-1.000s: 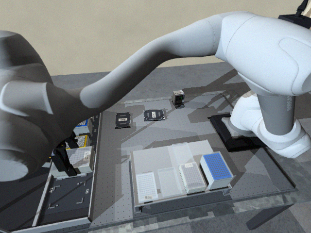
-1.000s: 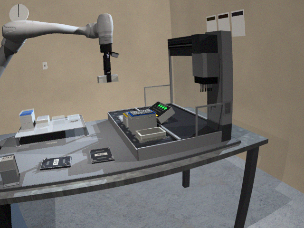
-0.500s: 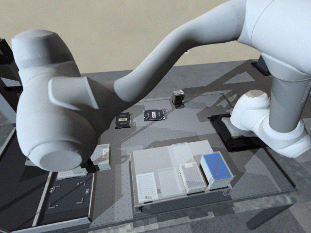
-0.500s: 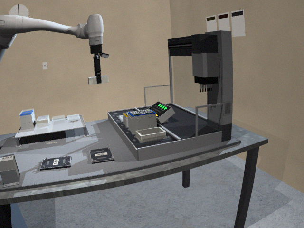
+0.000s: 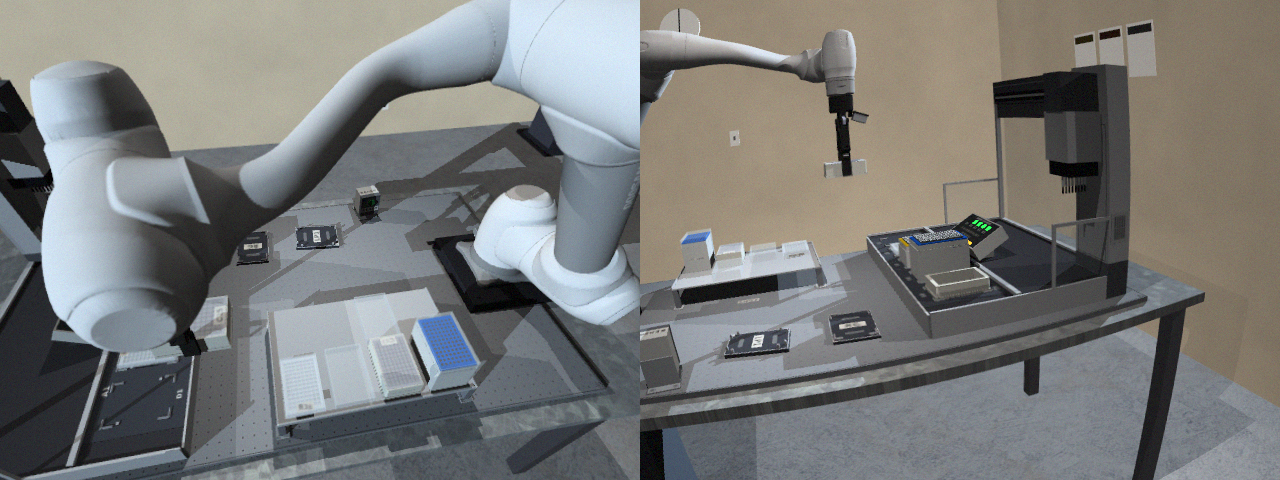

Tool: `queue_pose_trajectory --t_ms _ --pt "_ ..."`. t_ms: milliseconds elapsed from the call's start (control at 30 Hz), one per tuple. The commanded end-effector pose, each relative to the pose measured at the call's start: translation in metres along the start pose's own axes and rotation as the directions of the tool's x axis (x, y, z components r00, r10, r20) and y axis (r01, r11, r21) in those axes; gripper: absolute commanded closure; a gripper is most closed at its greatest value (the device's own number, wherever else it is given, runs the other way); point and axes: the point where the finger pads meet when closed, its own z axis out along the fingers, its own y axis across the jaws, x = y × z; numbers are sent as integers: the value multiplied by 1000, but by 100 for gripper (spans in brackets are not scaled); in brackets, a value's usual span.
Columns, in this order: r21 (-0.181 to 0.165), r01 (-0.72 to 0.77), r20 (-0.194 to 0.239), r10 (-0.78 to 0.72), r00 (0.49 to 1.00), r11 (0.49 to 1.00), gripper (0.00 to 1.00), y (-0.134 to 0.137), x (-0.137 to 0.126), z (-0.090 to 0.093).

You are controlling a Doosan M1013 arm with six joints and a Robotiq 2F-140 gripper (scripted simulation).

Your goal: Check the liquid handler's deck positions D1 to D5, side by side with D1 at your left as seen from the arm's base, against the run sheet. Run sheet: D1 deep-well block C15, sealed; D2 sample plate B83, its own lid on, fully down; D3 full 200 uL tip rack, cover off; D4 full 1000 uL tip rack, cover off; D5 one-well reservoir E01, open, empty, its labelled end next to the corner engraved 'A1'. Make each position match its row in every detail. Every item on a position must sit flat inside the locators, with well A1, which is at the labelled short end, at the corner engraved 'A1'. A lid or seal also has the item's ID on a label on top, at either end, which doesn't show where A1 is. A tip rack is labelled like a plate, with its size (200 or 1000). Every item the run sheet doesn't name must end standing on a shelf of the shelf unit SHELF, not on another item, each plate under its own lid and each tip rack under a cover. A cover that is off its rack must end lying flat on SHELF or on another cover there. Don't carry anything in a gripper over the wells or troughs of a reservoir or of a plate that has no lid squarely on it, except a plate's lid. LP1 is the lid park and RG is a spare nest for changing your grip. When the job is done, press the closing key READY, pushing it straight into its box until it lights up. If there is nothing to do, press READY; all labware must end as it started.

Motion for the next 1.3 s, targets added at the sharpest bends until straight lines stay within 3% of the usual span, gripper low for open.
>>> queue_pose_trajectory --t_ms 0,1267 --pt "1 0 -2 0 1000 1000 90 0 5 -1" --pt "1 0 -2 0 1000 1000 90 -3 170 -2"
